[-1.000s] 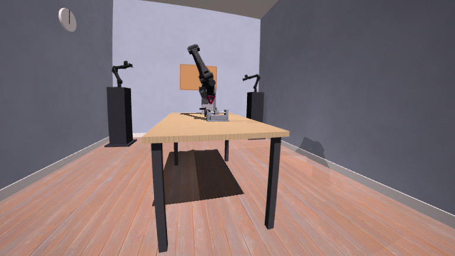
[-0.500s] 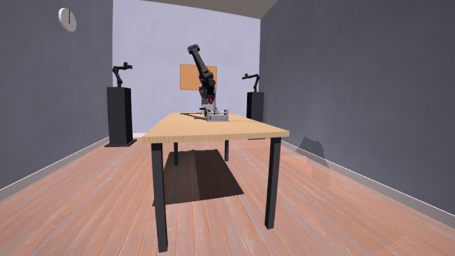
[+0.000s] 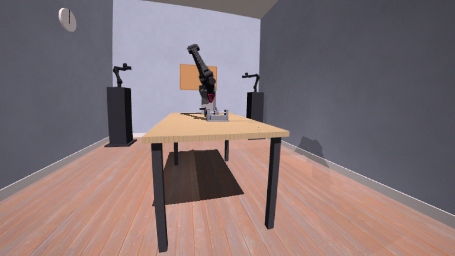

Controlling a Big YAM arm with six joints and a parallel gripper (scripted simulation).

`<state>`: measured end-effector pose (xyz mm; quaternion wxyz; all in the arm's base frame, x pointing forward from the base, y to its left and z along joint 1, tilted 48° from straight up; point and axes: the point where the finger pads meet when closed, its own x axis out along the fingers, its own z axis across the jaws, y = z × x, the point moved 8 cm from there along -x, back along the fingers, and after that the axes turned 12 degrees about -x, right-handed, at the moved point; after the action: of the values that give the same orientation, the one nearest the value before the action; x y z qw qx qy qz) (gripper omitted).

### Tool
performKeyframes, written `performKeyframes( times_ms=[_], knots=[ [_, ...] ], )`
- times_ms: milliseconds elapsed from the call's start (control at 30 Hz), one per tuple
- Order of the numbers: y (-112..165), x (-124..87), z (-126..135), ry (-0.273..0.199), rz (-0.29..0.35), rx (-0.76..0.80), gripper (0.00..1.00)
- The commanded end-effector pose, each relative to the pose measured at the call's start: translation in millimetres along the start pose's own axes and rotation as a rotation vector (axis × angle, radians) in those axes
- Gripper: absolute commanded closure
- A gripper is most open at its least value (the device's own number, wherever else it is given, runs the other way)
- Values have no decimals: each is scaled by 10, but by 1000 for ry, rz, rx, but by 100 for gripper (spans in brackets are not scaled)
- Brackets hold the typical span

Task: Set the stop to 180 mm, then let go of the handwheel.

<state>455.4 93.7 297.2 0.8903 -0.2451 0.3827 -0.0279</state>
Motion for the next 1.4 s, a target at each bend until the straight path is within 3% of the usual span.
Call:
performKeyframes(
  times_ms=[0, 133, 233, 267, 333, 600, 700, 833, 933, 1033, 1367],
  knots=[
    [-24, -234, 114, -43, 1, 16, 47],
    [8, -49, 52, -4, 1, 5, 47],
    [-5, -72, 60, -9, 0, 8, 47],
    [-85, -196, 83, -37, -7, 22, 47],
    [-153, -152, 4, -38, -14, 16, 47],
    [-710, -141, -659, -37, -20, 11, 47],
    [-812, -139, -780, -37, -21, 10, 47],
    [-754, -90, -636, -47, -5, -8, 47],
    [-691, -44, -758, -16, 6, -17, 47],
    [-825, -165, -750, -39, -21, 6, 47],
    [-814, -128, -746, -32, -18, 8, 47]
  ],
)
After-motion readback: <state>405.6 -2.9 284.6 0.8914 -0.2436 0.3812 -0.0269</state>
